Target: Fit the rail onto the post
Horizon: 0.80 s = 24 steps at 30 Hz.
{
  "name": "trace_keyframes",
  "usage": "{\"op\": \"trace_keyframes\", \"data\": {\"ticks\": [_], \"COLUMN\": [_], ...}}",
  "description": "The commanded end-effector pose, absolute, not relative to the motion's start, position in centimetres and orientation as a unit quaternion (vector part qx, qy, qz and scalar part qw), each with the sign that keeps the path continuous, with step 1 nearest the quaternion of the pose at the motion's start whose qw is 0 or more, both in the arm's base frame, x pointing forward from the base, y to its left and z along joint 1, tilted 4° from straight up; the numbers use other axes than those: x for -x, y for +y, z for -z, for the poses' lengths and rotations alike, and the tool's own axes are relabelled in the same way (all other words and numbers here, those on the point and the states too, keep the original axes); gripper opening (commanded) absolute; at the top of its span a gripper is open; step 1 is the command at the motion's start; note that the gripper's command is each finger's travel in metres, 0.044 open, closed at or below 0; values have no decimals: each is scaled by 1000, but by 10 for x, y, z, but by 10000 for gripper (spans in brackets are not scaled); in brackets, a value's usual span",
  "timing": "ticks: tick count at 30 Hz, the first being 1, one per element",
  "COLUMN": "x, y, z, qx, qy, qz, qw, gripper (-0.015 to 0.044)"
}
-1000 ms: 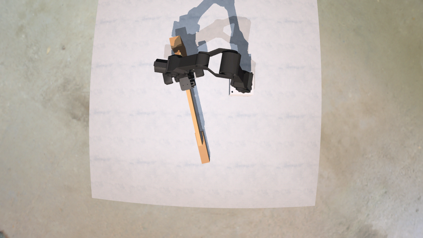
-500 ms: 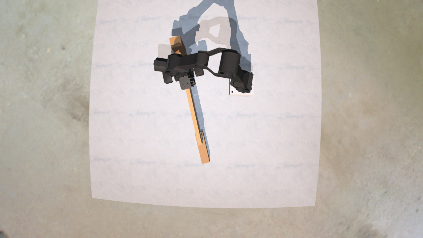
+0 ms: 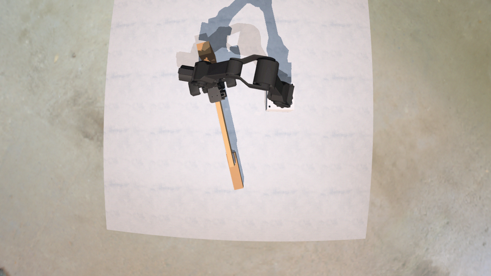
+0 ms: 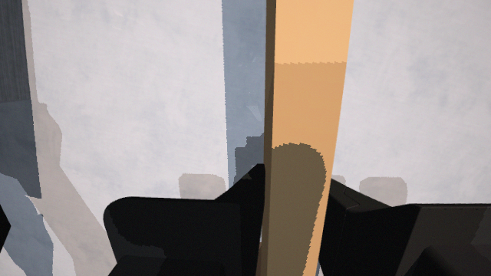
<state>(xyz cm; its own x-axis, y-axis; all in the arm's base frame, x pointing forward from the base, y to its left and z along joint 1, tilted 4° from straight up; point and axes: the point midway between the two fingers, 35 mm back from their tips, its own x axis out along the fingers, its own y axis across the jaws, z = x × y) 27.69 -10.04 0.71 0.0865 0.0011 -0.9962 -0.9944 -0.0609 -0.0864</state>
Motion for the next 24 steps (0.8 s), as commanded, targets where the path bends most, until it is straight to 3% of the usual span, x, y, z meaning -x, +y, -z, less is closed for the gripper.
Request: {"op": "trace_keyframes", "data": {"ticks": [1, 24], "x": [-279, -279], "y": [-103, -110], "z": [-9, -8], "qx": [539, 540], "qy": [462, 462], "qz": [-491, -491], "qw": [504, 504], "gripper": [0, 0]}}
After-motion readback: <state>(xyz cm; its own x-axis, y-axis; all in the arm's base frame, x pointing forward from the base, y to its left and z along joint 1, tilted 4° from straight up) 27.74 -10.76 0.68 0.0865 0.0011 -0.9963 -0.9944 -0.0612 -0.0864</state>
